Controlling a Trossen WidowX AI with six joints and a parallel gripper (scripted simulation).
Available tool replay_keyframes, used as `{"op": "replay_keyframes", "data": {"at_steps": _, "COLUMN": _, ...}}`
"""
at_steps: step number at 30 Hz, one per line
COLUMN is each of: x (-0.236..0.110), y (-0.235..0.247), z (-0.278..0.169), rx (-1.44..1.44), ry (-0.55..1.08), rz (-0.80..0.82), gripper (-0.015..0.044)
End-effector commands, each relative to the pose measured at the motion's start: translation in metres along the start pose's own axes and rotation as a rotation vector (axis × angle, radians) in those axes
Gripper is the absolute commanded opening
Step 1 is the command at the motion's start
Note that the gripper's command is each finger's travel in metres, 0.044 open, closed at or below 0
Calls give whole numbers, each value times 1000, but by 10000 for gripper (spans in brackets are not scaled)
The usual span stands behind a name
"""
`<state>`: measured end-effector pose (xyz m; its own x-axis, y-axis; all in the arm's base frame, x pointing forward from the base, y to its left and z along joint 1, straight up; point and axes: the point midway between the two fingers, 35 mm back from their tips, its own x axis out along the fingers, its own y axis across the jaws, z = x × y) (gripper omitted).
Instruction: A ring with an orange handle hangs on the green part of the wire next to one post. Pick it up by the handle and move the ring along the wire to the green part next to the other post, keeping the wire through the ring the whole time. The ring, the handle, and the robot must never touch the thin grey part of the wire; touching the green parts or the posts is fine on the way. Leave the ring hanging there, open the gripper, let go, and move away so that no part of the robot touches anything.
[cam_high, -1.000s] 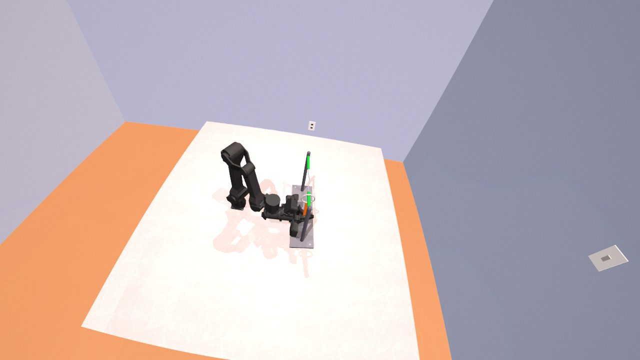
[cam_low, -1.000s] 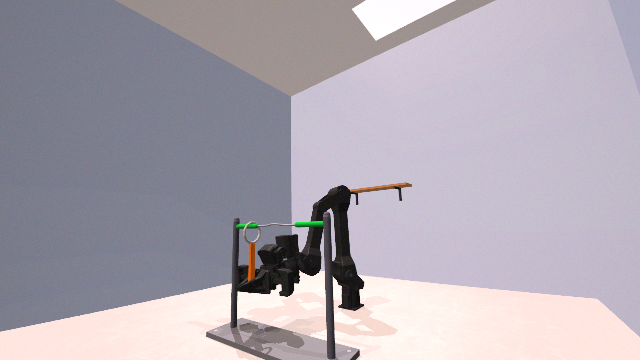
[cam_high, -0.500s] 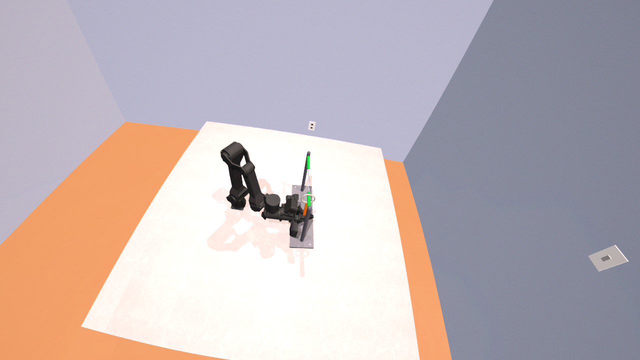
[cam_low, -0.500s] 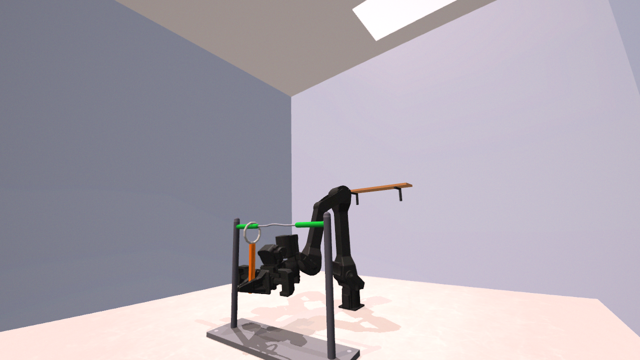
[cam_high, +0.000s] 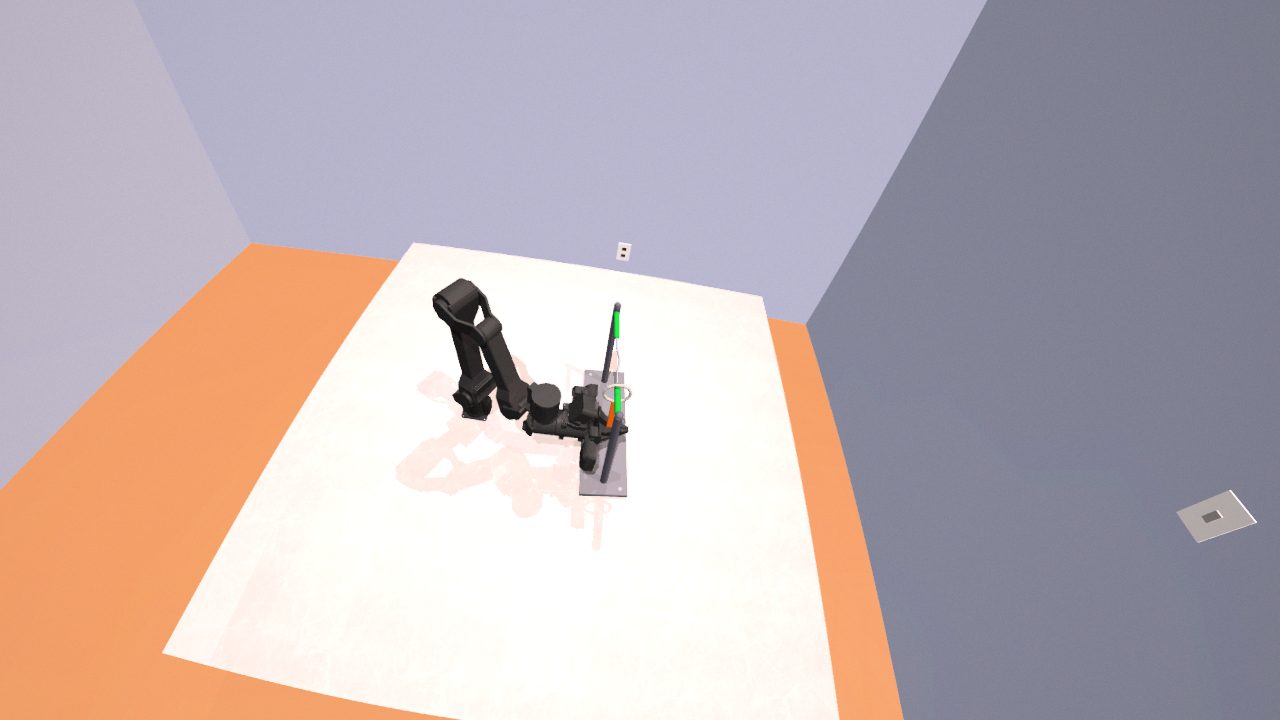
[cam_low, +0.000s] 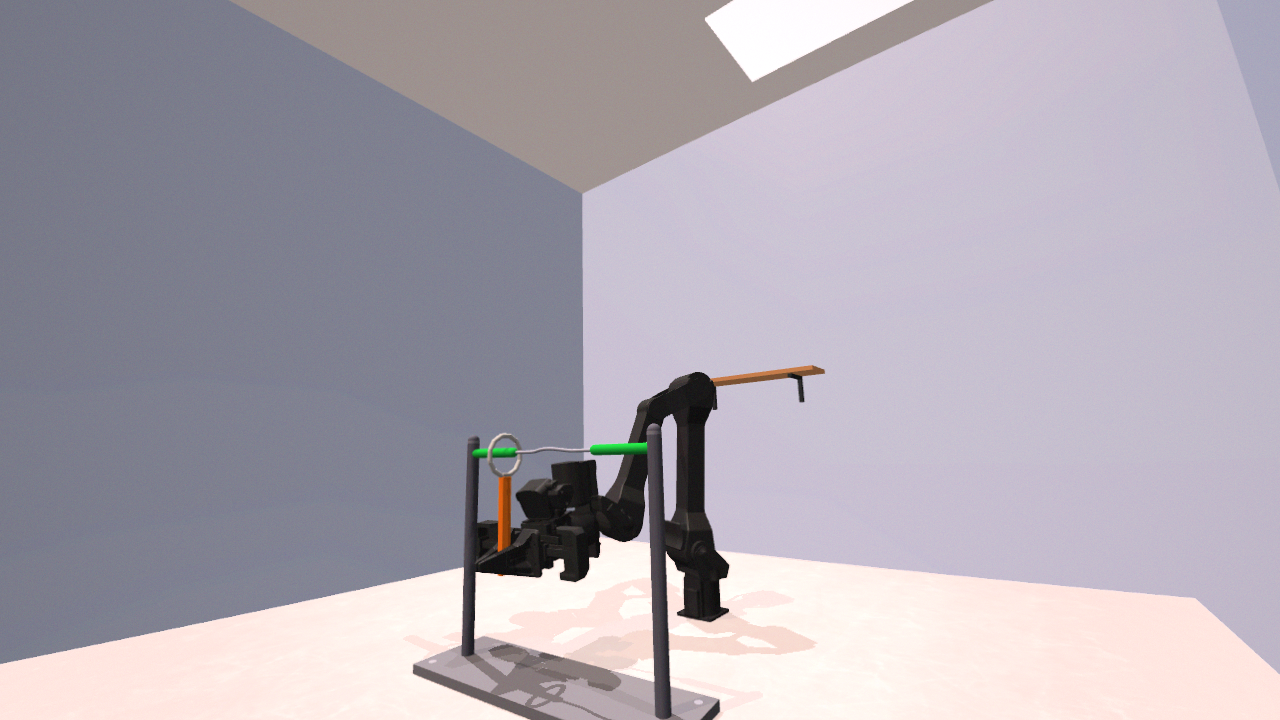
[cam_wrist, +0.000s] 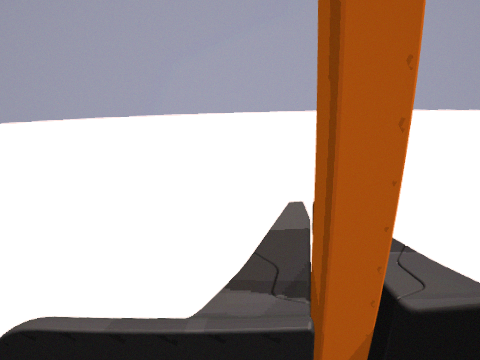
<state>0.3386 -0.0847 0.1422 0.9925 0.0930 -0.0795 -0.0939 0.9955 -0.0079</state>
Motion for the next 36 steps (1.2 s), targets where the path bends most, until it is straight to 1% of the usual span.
{"op": "replay_keyframes", "data": {"at_steps": 1, "x": 0, "y": -1, "z": 3, "rx": -2, "ry": -8, "rz": -4, "gripper": -150}}
{"op": "replay_keyframes", "data": {"at_steps": 21, "x": 0, "y": -1, "z": 3, "rx": -2, "ry": -8, "rz": -4, "gripper": -150}}
{"op": "replay_keyframes", "data": {"at_steps": 36, "x": 0, "y": 14, "z": 3, "rx": -1, "ry": -8, "rz": -2, "gripper": -150}}
